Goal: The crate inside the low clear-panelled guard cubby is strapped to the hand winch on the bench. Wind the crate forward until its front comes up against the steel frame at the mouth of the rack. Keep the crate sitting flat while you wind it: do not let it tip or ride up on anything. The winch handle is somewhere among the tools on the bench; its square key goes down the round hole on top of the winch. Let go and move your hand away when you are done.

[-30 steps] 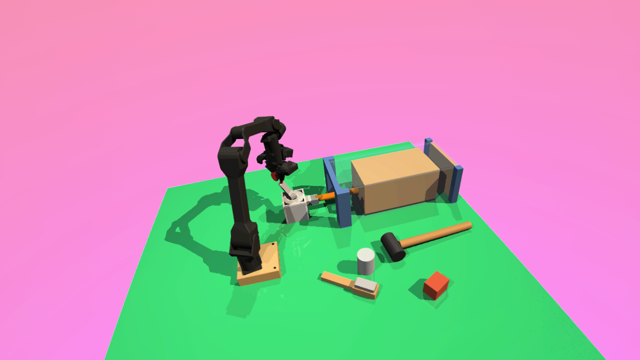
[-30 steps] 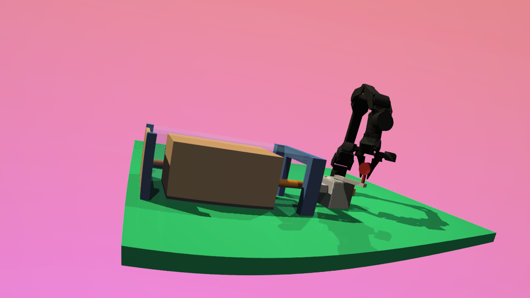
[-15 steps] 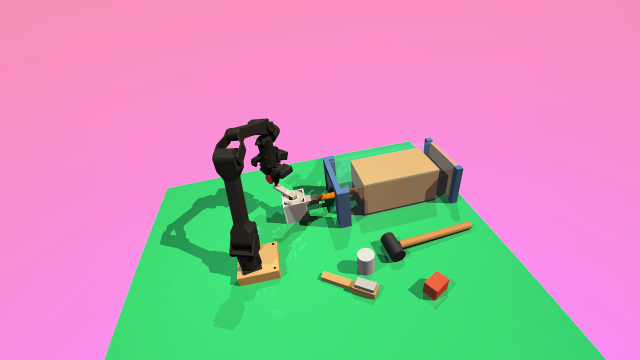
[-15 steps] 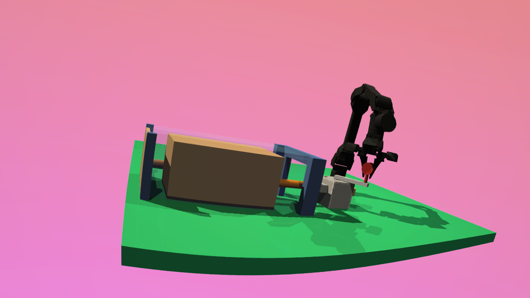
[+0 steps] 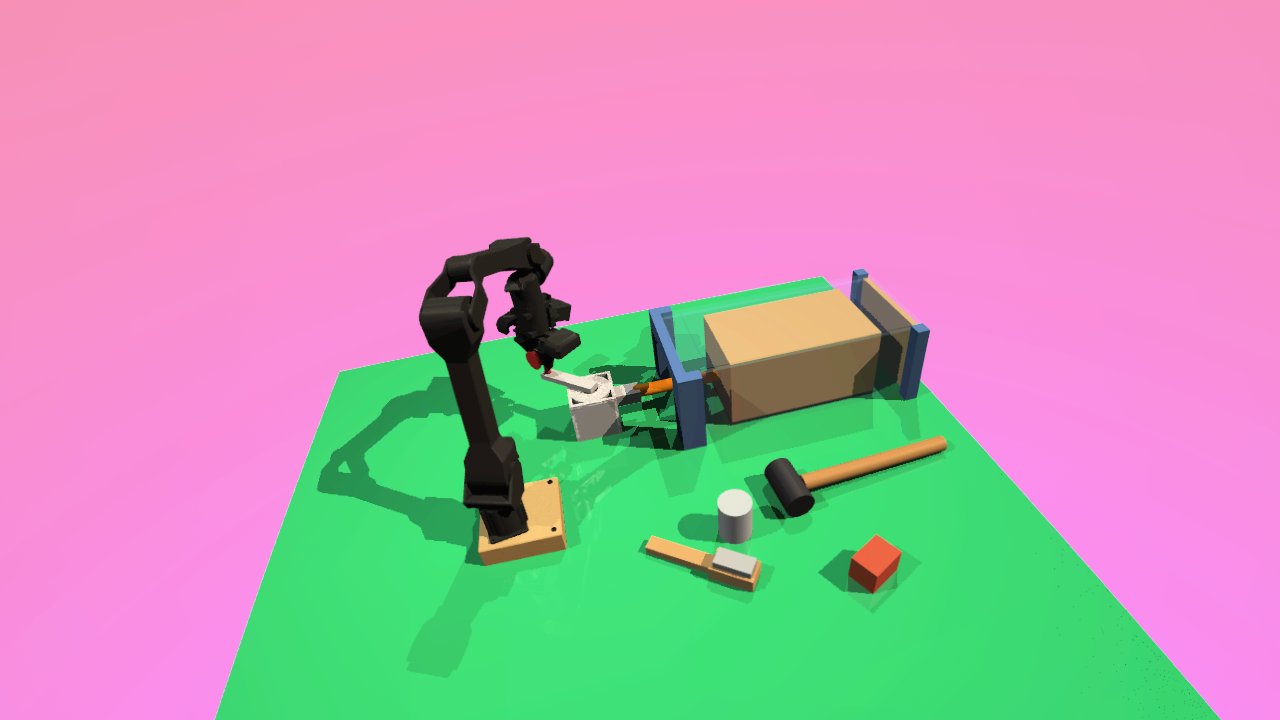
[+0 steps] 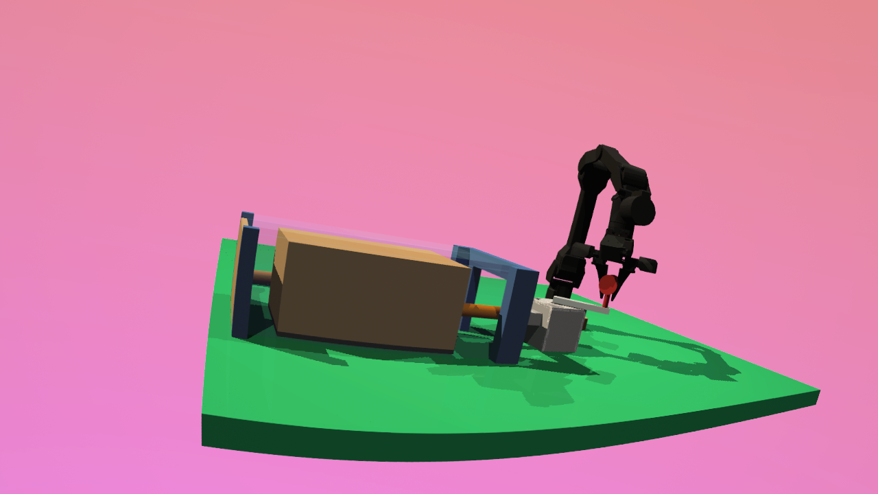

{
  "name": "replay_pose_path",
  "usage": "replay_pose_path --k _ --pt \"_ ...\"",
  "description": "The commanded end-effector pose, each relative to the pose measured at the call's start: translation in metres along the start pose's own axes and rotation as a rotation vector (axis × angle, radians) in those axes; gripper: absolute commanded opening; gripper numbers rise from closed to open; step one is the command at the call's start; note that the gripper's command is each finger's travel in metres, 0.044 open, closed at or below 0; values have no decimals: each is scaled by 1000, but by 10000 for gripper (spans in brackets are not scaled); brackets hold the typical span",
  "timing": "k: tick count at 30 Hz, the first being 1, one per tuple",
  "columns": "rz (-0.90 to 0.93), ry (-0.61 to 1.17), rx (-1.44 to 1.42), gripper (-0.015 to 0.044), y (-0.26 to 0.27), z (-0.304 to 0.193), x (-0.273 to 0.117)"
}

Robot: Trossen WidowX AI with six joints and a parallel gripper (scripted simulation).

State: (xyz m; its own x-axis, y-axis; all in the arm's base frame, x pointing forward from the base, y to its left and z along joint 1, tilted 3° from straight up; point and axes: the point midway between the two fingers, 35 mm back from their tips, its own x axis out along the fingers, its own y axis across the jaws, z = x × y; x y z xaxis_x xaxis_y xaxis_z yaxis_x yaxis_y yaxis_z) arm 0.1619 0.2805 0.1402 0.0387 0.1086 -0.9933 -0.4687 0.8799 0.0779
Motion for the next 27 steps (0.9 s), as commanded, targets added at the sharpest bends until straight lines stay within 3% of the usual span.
replay_pose_path --k 1,27 --pt "-9 33 0 0 -5 -16 2" --pt "-11 36 0 0 -27 -50 1"
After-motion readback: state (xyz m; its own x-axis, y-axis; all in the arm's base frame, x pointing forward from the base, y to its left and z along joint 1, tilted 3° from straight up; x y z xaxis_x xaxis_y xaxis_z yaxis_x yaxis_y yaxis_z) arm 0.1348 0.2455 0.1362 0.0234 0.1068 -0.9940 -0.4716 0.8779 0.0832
